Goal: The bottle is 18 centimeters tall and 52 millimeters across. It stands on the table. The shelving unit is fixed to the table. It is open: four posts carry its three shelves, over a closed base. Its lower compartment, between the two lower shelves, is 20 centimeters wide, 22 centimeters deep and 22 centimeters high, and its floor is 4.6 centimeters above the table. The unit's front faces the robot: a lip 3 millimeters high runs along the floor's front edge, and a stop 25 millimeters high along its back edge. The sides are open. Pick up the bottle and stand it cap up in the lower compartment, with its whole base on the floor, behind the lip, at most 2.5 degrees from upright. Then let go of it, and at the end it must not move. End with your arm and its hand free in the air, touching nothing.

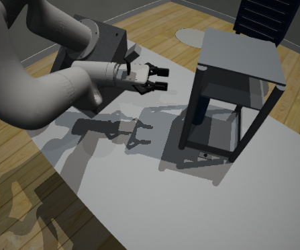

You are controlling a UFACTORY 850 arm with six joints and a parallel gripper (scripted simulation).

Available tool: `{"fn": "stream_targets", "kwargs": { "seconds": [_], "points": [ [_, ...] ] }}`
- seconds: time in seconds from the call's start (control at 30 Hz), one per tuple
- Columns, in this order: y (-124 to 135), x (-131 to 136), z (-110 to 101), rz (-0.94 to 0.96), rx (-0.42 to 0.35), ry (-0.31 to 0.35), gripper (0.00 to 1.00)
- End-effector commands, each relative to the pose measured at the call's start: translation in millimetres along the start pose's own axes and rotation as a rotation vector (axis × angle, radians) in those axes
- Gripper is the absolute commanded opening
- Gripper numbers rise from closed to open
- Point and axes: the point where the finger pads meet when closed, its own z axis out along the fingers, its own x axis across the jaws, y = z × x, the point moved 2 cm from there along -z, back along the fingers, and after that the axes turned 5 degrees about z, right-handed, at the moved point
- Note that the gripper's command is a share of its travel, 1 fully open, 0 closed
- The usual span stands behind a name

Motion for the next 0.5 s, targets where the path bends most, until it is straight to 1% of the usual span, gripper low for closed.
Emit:
{"fn": "stream_targets", "kwargs": {
  "seconds": [0.0,0.37,0.4,0.47],
  "points": [
    [-6.5,-0.5,0.1,0.000,0.000,0.000,0.74],
    [-10.7,-0.9,0.1,0.000,0.000,0.000,0.74],
    [-10.7,-0.9,0.1,0.000,0.000,0.000,1.00],
    [-10.7,-0.9,0.1,0.000,0.000,0.000,1.00]
  ]
}}
